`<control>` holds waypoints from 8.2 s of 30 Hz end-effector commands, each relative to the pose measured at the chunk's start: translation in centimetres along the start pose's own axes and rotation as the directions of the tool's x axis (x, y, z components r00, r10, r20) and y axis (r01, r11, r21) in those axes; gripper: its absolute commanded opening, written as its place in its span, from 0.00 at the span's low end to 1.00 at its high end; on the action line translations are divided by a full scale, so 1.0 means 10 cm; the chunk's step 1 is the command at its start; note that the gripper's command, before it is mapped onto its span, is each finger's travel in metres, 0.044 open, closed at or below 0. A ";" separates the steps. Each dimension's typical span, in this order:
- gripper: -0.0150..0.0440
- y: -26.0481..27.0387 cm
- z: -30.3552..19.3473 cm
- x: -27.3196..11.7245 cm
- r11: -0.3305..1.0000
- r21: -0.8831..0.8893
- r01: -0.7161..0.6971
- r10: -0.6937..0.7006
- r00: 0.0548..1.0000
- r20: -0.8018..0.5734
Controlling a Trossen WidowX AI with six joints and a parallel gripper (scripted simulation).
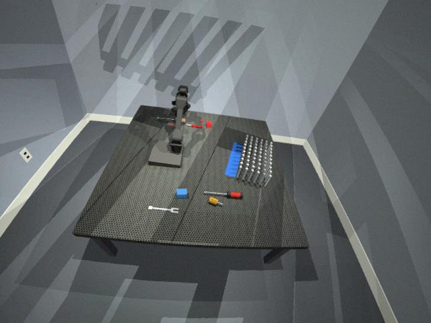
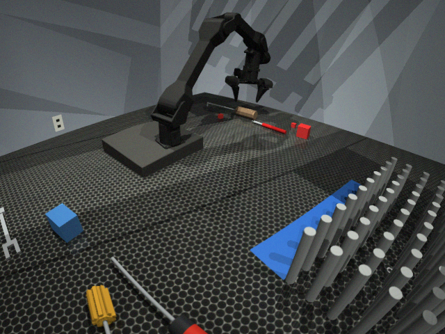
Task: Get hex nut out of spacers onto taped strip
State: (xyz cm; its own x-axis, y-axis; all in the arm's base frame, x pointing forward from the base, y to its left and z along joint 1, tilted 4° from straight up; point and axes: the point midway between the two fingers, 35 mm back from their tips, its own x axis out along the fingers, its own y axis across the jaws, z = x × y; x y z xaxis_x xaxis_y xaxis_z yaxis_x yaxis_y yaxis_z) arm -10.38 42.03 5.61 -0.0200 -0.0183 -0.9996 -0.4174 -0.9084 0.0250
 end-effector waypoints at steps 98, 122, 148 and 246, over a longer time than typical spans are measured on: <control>0.73 -0.08 -0.09 0.26 -0.800 0.582 -0.142 0.085 0.935 0.345; 0.60 -0.08 -0.13 0.58 -0.801 0.582 -0.142 0.085 0.935 0.345; 0.25 -0.15 0.00 -0.31 -0.800 0.582 -0.146 0.080 0.936 0.344; 0.25 0.40 -3.31 -1.50 0.793 0.536 0.289 -0.219 0.957 -0.192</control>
State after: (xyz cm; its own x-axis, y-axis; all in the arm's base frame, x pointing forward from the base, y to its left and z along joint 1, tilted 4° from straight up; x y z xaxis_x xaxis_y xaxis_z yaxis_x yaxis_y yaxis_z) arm 17.42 26.33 19.98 0.2059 0.1103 -0.9723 -0.8786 -0.4167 -0.2333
